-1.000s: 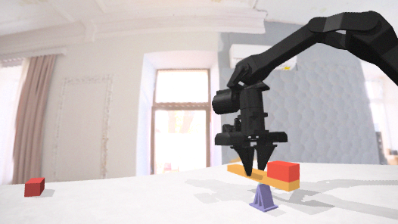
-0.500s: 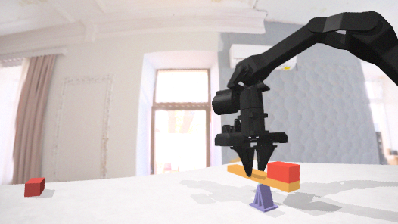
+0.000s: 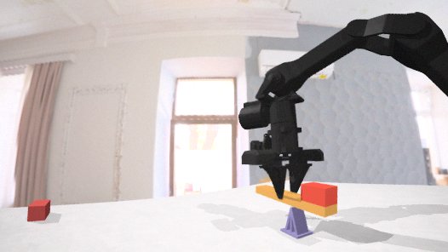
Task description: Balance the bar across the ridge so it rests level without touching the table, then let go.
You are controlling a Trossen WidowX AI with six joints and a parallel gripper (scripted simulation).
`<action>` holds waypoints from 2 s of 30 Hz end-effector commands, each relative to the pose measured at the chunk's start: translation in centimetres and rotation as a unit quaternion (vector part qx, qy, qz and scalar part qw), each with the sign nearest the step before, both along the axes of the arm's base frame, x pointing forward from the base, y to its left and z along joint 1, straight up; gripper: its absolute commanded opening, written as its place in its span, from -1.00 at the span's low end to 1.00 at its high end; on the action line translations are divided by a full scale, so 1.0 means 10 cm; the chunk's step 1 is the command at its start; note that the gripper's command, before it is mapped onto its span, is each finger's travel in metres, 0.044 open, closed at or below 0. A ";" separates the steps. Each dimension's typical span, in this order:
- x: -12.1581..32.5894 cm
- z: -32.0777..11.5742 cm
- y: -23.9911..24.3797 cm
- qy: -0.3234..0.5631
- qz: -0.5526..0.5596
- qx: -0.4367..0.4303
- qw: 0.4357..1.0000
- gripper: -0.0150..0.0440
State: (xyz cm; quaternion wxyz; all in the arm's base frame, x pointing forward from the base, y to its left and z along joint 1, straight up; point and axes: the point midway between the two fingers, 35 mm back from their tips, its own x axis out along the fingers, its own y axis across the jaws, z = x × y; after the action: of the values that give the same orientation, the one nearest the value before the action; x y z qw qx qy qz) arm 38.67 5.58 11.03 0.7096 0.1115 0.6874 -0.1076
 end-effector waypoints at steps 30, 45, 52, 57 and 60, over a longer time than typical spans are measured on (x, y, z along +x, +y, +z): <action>0.00 -0.03 0.01 -0.001 0.001 0.002 1.000 -0.49; 0.00 -0.04 0.01 -0.001 0.001 0.002 1.000 -0.49; 0.00 -0.05 0.01 -0.001 0.001 0.002 1.000 -0.49; 0.00 -0.05 0.01 -0.001 0.001 0.002 1.000 -0.49; 0.00 -0.05 0.01 -0.001 0.001 0.002 1.000 -0.49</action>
State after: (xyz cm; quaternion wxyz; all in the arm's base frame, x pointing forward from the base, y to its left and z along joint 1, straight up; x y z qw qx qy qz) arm 38.69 5.59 10.74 0.7102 0.1127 0.6867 -0.1068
